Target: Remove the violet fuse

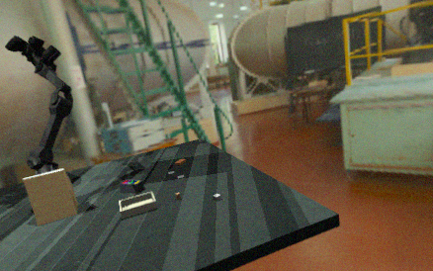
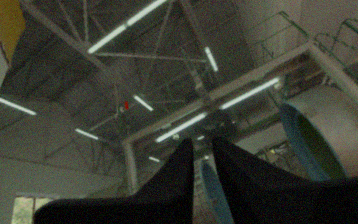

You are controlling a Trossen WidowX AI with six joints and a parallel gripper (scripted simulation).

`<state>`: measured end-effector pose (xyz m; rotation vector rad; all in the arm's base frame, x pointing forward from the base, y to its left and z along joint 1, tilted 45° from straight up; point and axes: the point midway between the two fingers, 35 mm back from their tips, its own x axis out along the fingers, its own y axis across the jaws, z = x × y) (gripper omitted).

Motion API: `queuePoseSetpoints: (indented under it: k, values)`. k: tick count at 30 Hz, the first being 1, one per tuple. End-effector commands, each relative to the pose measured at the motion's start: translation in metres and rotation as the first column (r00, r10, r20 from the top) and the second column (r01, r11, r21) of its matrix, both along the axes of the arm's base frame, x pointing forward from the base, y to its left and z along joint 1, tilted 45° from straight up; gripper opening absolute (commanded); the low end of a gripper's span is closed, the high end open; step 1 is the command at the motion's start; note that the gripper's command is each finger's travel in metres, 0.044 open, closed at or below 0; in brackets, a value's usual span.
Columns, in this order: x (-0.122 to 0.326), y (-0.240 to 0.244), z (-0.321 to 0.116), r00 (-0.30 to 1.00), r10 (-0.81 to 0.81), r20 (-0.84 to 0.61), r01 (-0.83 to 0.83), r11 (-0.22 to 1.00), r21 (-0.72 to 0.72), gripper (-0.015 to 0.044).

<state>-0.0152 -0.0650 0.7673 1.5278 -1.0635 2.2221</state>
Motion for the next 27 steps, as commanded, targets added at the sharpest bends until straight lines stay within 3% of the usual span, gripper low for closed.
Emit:
queuePoseSetpoints:
  k: [1, 12, 18, 27]
  values:
    - [-0.053, 0.041, -0.011, 0.982, -0.144, 0.118, 0.151, 0.987, -0.051, 0.0062]
    - [-0.127, 0.193, -0.067, 0.789, -0.443, 0.425, 0.547, 0.822, -0.157, 0.0062]
    - [-0.115, 0.246, -0.094, 0.653, -0.553, 0.518, 0.708, 0.688, -0.158, 0.0062]
    - [-0.073, 0.351, -0.156, 0.441, -0.578, 0.686, 0.876, 0.445, -0.187, 0.0062]
